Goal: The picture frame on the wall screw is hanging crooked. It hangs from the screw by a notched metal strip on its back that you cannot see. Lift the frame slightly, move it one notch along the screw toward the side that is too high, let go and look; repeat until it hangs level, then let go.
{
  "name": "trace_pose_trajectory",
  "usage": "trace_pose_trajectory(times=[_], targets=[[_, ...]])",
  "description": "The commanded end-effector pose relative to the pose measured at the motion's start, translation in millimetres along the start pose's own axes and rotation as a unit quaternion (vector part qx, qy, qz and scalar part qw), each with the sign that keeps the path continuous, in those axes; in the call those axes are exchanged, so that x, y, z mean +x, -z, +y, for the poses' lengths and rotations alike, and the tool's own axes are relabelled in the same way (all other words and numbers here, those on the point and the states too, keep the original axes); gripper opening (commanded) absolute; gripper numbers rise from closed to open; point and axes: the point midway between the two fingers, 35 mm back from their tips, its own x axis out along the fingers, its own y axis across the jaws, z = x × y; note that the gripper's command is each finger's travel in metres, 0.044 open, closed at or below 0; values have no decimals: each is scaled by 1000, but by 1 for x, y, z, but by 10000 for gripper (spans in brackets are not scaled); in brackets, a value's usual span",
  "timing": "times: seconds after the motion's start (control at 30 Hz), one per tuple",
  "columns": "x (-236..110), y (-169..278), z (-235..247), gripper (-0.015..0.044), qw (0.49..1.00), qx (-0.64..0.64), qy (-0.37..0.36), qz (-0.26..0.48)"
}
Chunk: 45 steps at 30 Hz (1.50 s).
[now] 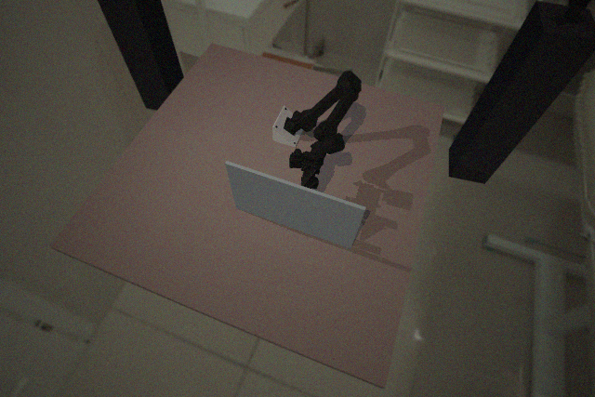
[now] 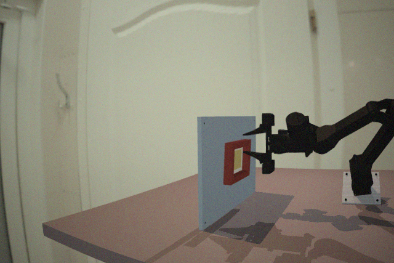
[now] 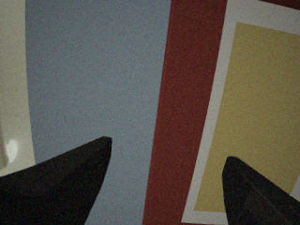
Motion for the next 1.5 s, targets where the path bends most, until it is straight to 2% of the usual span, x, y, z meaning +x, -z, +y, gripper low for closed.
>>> trace_pose_trajectory(times=[0.0, 0.2, 0.43, 0.63, 0.8, 1.47], targets=[[-34, 2, 0, 260, 1000, 25, -2, 0], [-81, -4, -5, 260, 998, 62, -5, -2], [-81, -2, 5, 260, 998, 62, -8, 4], [-127, -21, 32, 260, 995, 102, -4, -1], [-166, -28, 33, 260, 991, 133, -1, -6], [-167, -28, 33, 260, 991, 135, -1, -6]])
